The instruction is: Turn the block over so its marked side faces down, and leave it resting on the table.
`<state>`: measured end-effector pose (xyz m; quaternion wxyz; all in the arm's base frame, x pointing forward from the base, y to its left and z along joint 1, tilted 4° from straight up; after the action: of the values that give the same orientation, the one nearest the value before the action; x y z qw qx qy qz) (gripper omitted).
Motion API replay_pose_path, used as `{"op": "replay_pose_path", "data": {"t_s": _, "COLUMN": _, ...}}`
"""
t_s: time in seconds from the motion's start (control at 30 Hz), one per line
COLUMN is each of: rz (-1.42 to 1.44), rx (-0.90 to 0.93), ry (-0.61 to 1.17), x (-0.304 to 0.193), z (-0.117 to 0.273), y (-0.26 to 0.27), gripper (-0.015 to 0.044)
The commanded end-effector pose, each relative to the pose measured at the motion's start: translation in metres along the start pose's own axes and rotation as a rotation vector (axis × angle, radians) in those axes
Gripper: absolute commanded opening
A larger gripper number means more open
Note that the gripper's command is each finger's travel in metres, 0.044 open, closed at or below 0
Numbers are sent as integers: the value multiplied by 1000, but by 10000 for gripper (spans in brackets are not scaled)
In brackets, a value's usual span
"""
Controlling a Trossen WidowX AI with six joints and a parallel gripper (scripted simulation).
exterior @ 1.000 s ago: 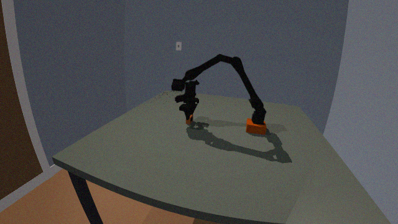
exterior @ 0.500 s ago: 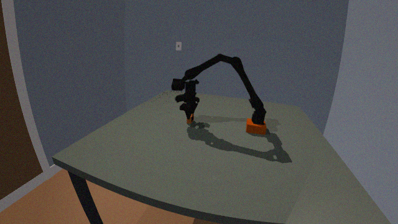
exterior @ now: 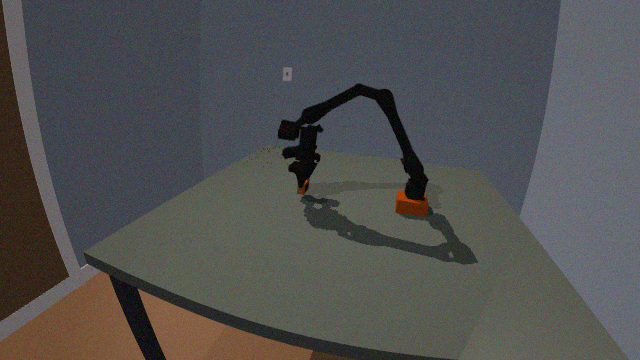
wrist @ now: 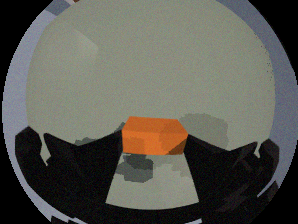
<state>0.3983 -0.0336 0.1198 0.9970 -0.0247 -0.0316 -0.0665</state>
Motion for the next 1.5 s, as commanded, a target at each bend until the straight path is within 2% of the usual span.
{"op": "replay_pose_path", "data": {"t_s": 0.0, "rz": 3, "rx": -7, "ry": -56, "x": -4, "z": 0, "y": 0, "gripper": 0}}
{"op": "replay_pose_path", "data": {"t_s": 1.03, "rz": 3, "rx": -29, "ry": -489, "x": -51, "z": -16, "y": 2, "gripper": 0}}
{"op": "replay_pose_path", "data": {"t_s": 1.23, "rz": 3, "rx": -30, "ry": -512, "x": -54, "z": -17, "y": 2, "gripper": 0}}
{"op": "replay_pose_path", "data": {"t_s": 1.47, "rz": 6, "rx": -33, "ry": -603, "x": -52, "z": -38, "y": 3, "gripper": 0}}
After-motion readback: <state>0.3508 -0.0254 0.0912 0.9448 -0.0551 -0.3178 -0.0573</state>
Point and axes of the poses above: the point midway between the two fingers, 35 mm back from their tips, its own z axis back along the fingers, its own y axis across the jaws, x = y × z, the point moved 9 cm from there along z, back along the fingers, and after that the axes turned 3 degrees about z, right-handed, at the moved point
